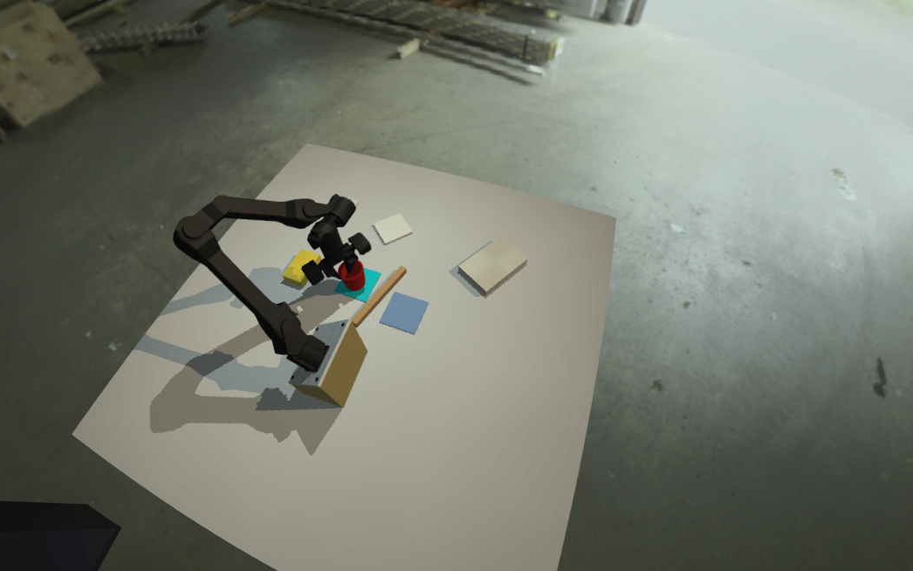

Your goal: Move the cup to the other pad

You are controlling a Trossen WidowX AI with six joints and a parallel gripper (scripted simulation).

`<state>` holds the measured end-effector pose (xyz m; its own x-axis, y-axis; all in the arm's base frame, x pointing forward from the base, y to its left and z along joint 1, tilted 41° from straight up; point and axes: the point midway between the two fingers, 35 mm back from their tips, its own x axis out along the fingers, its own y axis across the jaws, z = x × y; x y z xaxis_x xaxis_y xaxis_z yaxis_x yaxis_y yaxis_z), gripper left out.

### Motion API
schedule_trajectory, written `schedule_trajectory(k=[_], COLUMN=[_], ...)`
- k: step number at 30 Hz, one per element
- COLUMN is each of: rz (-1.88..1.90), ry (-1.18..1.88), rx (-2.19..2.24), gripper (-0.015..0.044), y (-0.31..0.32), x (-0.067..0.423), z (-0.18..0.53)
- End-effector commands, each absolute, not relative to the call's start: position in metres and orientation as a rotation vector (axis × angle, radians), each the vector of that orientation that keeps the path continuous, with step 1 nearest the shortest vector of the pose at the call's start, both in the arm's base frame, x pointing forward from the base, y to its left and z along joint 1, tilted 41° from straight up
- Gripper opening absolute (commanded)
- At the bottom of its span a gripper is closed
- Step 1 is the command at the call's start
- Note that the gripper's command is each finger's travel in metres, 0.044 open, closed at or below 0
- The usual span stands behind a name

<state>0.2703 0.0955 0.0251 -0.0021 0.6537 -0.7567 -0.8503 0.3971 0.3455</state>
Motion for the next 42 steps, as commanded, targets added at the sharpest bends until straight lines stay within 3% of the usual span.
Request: schedule_trajectory(k=[1,16,28,42], rz=[1.200,1.201,1.199,1.200], ry=[1.013,1.014,1.023,1.017], rx=[-0.245,-0.241,-0.237,-0.243], gripper=[0.0128,0.0128,0.0440,0.0440], y=[0.091,0.077,0.075,0.035], x=[0.271,0.269,0.270,0.271], z=[0.032,0.042,0.044,0.085])
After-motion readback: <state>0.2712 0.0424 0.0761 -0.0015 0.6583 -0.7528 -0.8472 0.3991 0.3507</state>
